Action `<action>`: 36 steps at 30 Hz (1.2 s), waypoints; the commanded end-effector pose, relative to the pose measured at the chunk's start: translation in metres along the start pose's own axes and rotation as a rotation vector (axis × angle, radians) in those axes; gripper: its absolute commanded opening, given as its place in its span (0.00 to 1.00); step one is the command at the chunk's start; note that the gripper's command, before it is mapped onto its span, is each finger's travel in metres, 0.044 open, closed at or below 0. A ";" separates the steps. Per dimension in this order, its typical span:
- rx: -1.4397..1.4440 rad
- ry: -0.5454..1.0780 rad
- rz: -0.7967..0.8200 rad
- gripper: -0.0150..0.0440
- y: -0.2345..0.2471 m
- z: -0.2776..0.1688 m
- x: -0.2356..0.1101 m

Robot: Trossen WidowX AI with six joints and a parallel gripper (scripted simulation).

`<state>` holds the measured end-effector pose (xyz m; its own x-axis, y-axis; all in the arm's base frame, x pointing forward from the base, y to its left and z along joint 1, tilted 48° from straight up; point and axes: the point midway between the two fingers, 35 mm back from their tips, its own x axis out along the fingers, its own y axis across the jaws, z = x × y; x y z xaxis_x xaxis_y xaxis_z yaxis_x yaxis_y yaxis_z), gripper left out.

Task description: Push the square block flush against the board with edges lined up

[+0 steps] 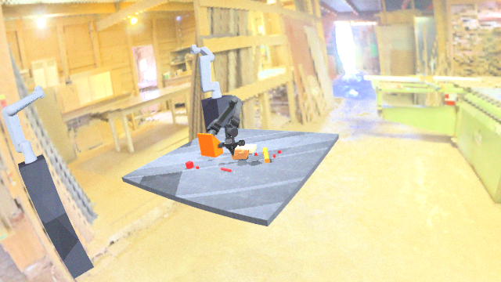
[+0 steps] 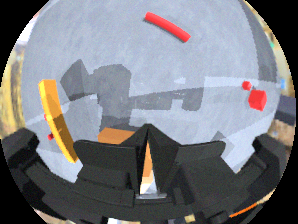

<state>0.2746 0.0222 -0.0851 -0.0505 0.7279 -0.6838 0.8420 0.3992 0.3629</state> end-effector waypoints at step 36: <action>0.092 0.028 -0.018 0.25 0.000 -0.037 0.033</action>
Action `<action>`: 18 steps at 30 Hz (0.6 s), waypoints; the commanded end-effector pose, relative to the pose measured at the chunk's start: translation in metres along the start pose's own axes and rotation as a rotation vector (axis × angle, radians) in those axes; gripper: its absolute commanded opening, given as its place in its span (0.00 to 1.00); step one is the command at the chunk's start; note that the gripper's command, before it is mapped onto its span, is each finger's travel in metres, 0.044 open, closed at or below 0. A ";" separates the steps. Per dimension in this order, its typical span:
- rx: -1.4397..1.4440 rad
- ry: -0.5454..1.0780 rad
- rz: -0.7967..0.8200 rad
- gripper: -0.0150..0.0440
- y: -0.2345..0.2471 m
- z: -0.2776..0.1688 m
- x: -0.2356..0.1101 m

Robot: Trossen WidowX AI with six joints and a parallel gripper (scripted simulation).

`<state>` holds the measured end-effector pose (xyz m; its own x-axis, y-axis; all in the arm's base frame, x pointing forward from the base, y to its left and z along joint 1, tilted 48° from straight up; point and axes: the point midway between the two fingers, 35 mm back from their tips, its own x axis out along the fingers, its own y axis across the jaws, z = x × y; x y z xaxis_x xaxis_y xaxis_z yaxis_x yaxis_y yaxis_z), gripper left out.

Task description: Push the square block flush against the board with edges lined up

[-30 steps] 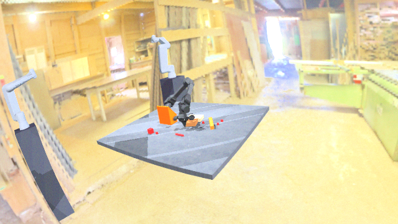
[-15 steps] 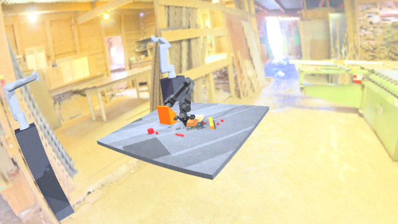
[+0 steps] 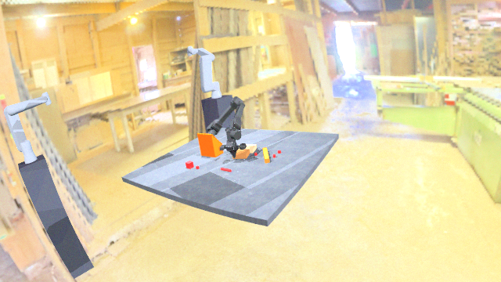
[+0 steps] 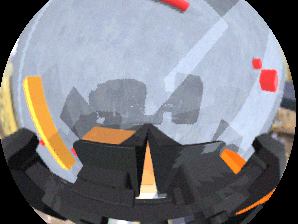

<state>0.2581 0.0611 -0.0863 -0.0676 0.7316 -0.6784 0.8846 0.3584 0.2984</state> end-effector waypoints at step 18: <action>0.006 0.013 -0.007 0.25 0.001 -0.025 0.003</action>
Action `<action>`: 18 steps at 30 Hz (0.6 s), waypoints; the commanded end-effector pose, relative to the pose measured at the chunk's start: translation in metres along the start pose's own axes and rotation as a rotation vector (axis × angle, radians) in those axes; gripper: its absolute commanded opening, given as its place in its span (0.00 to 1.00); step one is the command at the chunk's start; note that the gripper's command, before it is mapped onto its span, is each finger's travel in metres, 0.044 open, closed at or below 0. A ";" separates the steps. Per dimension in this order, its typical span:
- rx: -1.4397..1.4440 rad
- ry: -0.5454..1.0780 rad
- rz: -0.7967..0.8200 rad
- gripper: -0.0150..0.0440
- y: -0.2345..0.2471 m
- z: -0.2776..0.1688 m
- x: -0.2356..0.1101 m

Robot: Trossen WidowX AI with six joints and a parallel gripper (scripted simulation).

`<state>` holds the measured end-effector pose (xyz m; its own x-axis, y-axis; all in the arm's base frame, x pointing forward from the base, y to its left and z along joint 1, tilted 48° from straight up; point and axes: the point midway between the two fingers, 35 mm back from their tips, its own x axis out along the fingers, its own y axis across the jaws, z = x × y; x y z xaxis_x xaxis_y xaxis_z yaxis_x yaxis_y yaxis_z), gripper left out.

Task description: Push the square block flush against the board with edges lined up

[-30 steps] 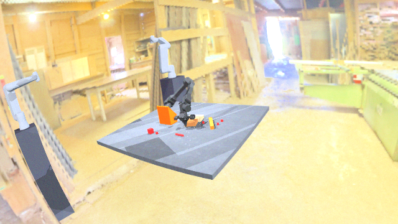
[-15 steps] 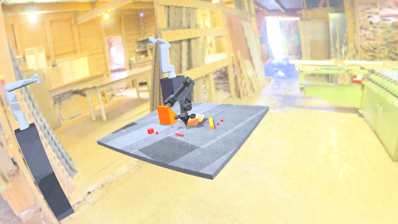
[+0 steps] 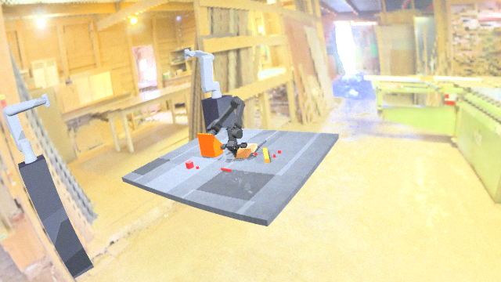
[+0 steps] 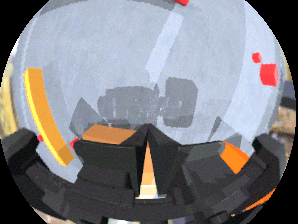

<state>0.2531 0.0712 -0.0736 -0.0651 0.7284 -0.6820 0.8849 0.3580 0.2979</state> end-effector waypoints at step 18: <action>0.006 0.017 -0.008 0.25 0.001 -0.025 0.003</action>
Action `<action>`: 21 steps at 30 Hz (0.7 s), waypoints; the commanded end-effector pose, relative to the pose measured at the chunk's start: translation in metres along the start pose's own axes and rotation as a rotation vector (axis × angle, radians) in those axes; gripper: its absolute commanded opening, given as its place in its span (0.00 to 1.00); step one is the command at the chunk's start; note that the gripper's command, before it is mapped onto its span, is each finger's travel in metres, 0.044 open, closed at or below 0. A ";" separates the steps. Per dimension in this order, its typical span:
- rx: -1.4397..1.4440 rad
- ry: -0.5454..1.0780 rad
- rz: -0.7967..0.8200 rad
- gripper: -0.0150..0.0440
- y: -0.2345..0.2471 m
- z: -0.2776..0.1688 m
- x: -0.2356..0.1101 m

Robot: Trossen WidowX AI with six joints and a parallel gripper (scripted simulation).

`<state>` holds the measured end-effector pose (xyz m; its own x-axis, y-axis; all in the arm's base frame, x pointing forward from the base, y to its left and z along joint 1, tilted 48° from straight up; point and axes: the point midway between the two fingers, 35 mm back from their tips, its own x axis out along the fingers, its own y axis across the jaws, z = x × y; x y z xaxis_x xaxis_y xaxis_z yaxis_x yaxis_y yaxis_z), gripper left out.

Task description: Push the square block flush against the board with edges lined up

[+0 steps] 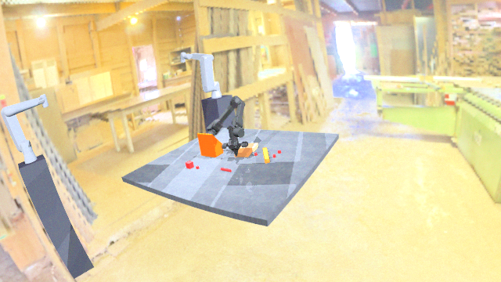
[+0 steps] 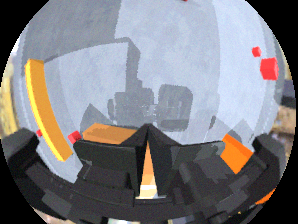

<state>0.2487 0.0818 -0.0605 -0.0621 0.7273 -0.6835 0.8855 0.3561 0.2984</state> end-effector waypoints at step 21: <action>0.004 0.021 -0.009 0.25 0.000 0.023 0.005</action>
<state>0.2563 0.0743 -0.0755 -0.0771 0.7382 -0.6701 0.8895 0.3546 0.2883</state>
